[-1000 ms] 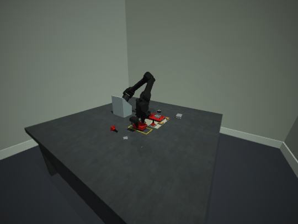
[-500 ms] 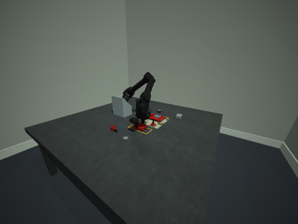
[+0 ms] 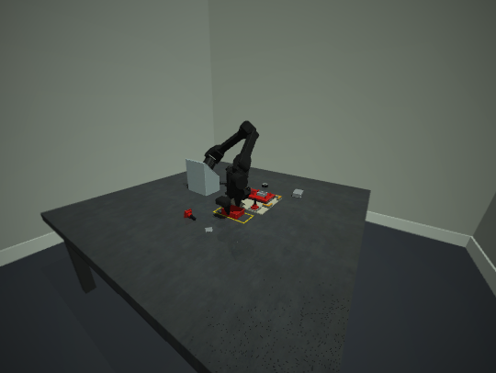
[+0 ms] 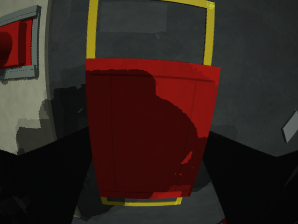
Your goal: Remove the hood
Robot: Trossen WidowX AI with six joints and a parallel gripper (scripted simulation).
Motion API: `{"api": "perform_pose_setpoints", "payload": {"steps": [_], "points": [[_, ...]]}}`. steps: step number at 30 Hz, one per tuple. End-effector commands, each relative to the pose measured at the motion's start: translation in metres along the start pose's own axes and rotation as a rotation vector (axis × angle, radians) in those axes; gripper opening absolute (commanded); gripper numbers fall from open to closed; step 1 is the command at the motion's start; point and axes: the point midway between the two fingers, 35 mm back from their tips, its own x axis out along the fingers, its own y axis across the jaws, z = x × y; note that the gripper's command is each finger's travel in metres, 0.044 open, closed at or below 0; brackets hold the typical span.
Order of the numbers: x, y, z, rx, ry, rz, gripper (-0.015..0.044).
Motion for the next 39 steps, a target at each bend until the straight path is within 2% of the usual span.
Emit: {"api": "perform_pose_setpoints", "payload": {"steps": [1, 11, 18, 39], "points": [[0.000, 0.000, 0.000, -0.001, 0.000, 0.000, 0.0184], [-0.008, -0.001, 0.001, -0.001, 0.000, -0.001, 0.0440], [-0.075, -0.001, 0.000, 0.000, 0.001, -0.003, 0.0440], [-0.075, -0.001, 0.000, 0.000, 0.001, -0.003, 0.0440]]}}
